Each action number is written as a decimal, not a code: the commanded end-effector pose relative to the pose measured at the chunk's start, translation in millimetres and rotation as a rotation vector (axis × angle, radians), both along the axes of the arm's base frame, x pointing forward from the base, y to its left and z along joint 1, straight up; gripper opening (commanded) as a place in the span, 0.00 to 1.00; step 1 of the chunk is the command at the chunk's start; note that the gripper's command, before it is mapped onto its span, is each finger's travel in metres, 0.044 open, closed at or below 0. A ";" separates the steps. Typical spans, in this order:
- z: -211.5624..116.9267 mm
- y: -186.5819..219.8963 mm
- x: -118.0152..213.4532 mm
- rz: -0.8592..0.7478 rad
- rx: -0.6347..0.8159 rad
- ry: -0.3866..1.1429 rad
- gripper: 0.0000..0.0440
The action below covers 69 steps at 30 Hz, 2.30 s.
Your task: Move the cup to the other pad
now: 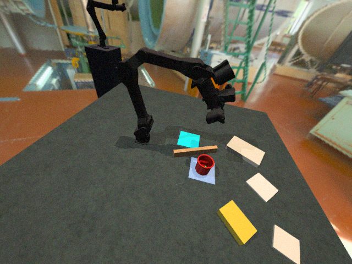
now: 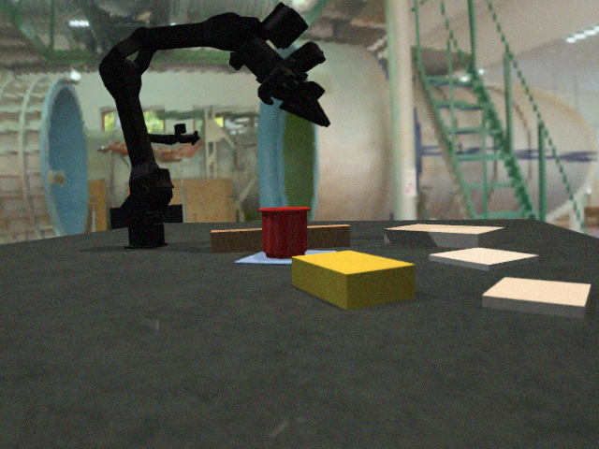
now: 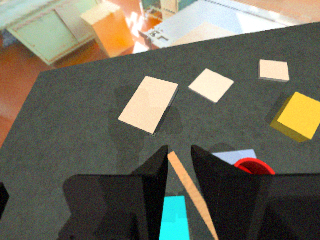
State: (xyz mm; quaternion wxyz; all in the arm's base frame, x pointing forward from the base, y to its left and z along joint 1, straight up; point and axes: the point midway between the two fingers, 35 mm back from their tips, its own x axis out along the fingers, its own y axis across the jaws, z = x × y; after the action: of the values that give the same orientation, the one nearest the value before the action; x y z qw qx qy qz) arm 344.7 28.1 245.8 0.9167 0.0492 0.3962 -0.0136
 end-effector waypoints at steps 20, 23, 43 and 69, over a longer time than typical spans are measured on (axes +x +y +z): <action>-35.8 -19.1 -3.0 0.034 -0.104 0.364 0.24; -41.1 -24.2 -4.0 0.045 -0.121 0.409 0.24; -87.7 -67.3 -12.8 0.151 -0.208 0.674 0.27; -179.5 -100.1 -24.6 0.350 -0.250 0.823 0.35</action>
State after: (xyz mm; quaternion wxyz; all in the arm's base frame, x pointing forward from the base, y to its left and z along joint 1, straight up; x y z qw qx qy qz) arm 324.0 -70.5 84.7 0.6831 -0.1300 0.7164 0.0572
